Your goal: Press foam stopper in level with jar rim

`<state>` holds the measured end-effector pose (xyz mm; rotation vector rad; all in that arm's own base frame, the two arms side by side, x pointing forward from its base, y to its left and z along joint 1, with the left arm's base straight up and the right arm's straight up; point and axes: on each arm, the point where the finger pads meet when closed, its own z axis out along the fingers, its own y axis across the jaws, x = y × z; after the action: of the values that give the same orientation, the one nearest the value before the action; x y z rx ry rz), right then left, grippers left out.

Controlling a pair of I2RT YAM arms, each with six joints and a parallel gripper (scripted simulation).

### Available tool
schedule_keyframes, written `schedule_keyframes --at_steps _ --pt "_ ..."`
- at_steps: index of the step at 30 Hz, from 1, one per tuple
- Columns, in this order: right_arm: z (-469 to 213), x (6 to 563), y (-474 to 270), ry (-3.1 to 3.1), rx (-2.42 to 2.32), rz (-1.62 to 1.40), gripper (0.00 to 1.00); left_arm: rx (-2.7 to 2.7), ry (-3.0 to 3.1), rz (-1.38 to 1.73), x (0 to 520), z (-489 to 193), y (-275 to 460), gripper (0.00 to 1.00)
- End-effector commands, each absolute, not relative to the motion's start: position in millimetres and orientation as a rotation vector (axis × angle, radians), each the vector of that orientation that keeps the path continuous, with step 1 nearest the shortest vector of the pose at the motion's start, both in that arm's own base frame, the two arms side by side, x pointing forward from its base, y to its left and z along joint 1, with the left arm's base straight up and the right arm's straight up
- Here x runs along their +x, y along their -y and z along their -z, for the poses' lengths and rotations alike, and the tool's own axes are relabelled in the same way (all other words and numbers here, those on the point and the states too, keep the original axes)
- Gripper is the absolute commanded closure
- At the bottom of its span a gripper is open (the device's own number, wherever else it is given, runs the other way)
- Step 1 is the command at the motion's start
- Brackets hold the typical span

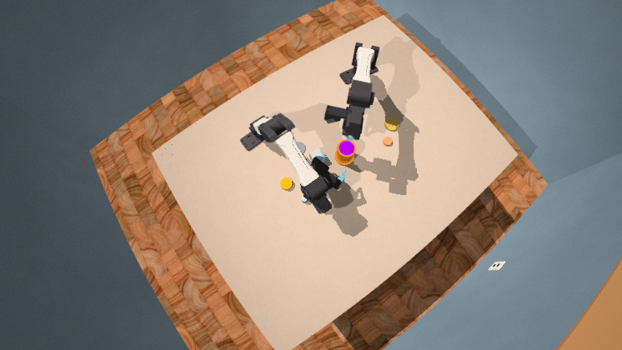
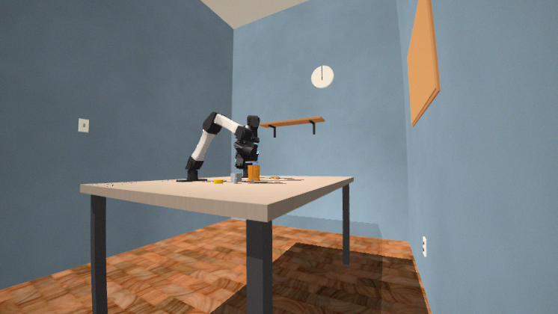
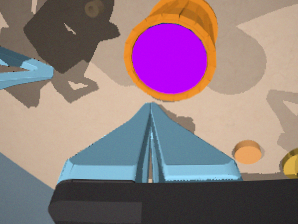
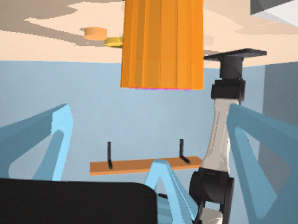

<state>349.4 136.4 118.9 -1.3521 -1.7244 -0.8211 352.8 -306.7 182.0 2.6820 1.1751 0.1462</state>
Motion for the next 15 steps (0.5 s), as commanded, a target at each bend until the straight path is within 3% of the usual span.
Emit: schedule_keyframes --at_steps 1,15 --pt "-119.0 346.0 -130.0 1.725 -1.332 0.785 0.02 2.691 -1.195 -0.138 352.9 -177.9 302.2 1.00" --pt "-121.8 334.6 -132.8 1.714 -1.330 0.769 0.02 2.691 -1.195 -0.138 352.9 -177.9 302.2 1.00"
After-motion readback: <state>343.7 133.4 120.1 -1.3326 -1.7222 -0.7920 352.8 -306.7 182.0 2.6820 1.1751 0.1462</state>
